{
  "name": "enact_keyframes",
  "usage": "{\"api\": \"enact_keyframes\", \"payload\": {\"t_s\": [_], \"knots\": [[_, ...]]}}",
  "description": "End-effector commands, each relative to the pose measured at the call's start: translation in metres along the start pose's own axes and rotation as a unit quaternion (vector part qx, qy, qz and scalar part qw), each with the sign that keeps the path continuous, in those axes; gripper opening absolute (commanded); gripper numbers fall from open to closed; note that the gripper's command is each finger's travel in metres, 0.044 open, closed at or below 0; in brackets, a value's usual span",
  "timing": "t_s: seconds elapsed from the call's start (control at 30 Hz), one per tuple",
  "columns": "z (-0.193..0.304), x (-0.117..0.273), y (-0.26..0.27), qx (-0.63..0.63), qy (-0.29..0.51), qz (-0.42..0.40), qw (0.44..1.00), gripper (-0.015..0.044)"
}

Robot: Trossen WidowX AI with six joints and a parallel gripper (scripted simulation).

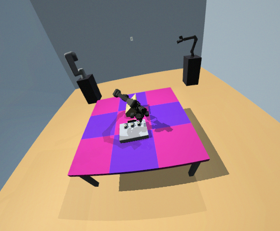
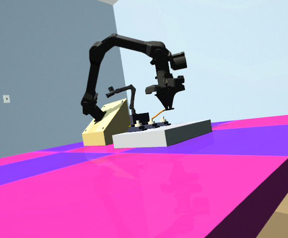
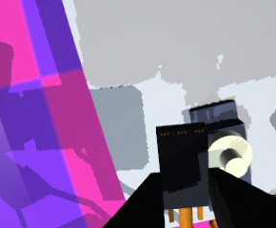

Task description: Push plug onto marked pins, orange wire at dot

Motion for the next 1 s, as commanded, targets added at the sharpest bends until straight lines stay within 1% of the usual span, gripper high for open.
{"api": "enact_keyframes", "payload": {"t_s": [0.0,0.97], "knots": [[0.01,0.002,-0.006,0.009,0.002,-0.001,1.0,0.0],[0.091,0.004,-0.065,0.053,0.004,0.0,0.999,0.0]]}}
Point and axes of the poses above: the point midway between the two fingers, 35 mm back from their tips, its own x axis back along the fingers, its own y axis across the jaws, z = x × y, the point moved 8 cm from there along x, back along the fingers, and after that the axes turned 6 degrees about -x, right-handed, at the moved point
